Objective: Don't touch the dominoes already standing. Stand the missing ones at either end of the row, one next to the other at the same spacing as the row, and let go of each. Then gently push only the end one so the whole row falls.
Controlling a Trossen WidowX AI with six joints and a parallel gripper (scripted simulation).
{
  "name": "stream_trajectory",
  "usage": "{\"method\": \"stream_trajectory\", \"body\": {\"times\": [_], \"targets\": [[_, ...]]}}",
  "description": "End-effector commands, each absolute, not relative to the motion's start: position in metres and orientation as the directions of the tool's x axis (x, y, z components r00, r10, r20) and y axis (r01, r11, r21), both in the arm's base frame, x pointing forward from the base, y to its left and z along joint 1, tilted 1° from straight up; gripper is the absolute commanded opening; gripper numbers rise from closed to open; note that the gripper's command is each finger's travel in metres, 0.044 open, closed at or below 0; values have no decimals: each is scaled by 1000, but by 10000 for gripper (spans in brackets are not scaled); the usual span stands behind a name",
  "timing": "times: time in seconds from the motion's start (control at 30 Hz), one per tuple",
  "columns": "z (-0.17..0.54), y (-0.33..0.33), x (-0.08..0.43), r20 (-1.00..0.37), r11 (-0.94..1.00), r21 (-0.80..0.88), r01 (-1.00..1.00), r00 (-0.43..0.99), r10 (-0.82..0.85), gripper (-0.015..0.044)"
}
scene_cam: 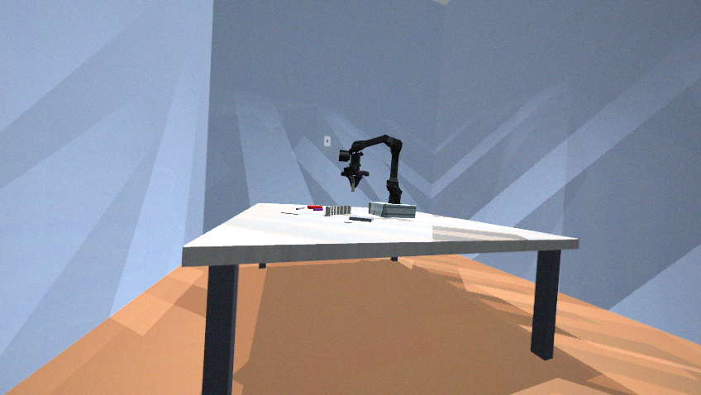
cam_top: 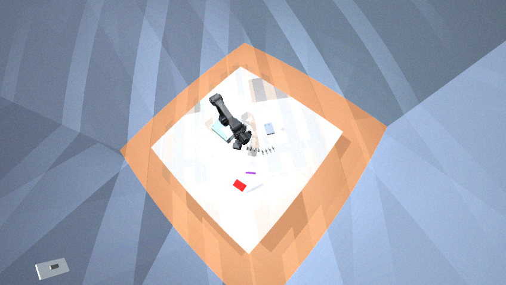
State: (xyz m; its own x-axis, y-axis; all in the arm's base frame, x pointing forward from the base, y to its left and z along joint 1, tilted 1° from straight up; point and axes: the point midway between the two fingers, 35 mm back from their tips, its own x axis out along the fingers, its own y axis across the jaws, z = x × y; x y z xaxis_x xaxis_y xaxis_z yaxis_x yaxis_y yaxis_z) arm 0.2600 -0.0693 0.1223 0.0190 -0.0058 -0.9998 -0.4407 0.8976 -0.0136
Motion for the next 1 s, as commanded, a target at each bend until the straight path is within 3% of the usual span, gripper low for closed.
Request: {"method": "stream_trajectory", "body": {"times": [0.0,0.7,0.97], "targets": [[109,-66,262,-1000,896,-13,-444,18,-5,107],[-6,-66,261,-1000,896,-12,-444,17,-5,107],[-9,-66,260,-1000,896,-12,-444,17,-5,107]]}}
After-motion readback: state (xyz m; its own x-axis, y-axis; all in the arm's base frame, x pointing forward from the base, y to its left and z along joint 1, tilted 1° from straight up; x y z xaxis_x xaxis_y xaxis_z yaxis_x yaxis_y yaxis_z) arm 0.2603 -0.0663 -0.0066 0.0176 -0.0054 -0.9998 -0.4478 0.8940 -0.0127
